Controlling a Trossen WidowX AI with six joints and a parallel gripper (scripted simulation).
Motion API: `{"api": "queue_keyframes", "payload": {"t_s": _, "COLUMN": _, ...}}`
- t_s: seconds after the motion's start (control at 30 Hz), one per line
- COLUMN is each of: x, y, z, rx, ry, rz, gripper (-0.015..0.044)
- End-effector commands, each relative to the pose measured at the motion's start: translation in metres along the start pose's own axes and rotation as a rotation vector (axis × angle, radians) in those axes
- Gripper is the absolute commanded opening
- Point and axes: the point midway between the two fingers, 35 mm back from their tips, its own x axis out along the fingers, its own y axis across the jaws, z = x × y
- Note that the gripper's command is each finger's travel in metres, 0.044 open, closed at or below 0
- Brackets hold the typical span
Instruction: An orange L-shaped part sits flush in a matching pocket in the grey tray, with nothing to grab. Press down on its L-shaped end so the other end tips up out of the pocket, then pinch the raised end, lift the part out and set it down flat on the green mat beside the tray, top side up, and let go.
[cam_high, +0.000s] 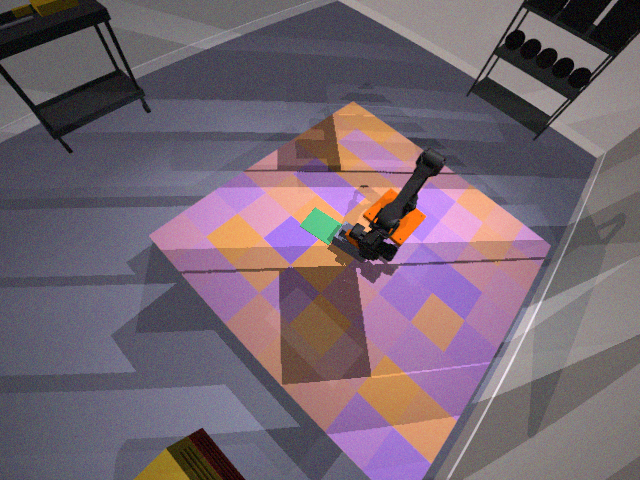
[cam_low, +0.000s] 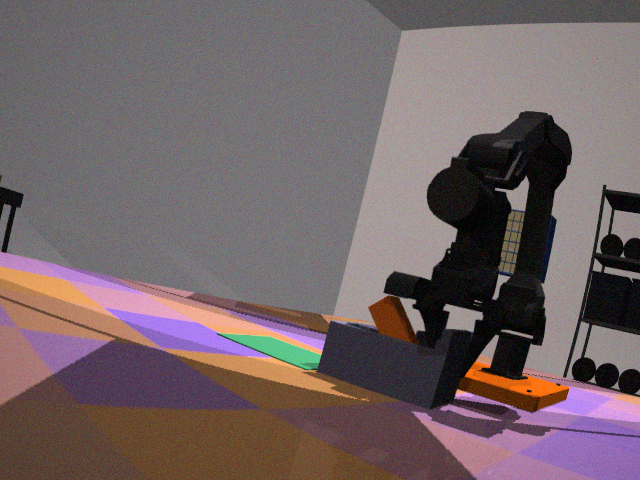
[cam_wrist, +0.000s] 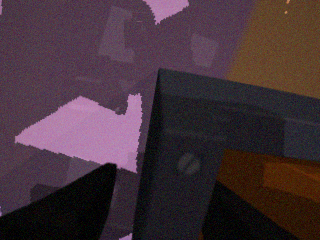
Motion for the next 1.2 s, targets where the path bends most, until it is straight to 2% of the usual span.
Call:
{"api": "queue_keyframes", "payload": {"t_s": 0.0, "x": -0.007, "y": 0.006, "z": 0.001, "rx": 0.001, "ry": -0.002, "rz": -0.002, "gripper": 0.0180}}
{"api": "queue_keyframes", "payload": {"t_s": 0.27, "x": -0.017, "y": 0.008, "z": 0.001, "rx": 0.000, "ry": -0.001, "rz": -0.002, "gripper": 0.0180}}
{"api": "queue_keyframes", "payload": {"t_s": 0.57, "x": -0.105, "y": -0.002, "z": 0.001, "rx": 0.000, "ry": -0.001, "rz": -0.003, "gripper": 0.0180}}
{"api": "queue_keyframes", "payload": {"t_s": 1.17, "x": -0.104, "y": -0.002, "z": 0.003, "rx": 0.004, "ry": -0.014, "rz": -0.002, "gripper": 0.0180}}
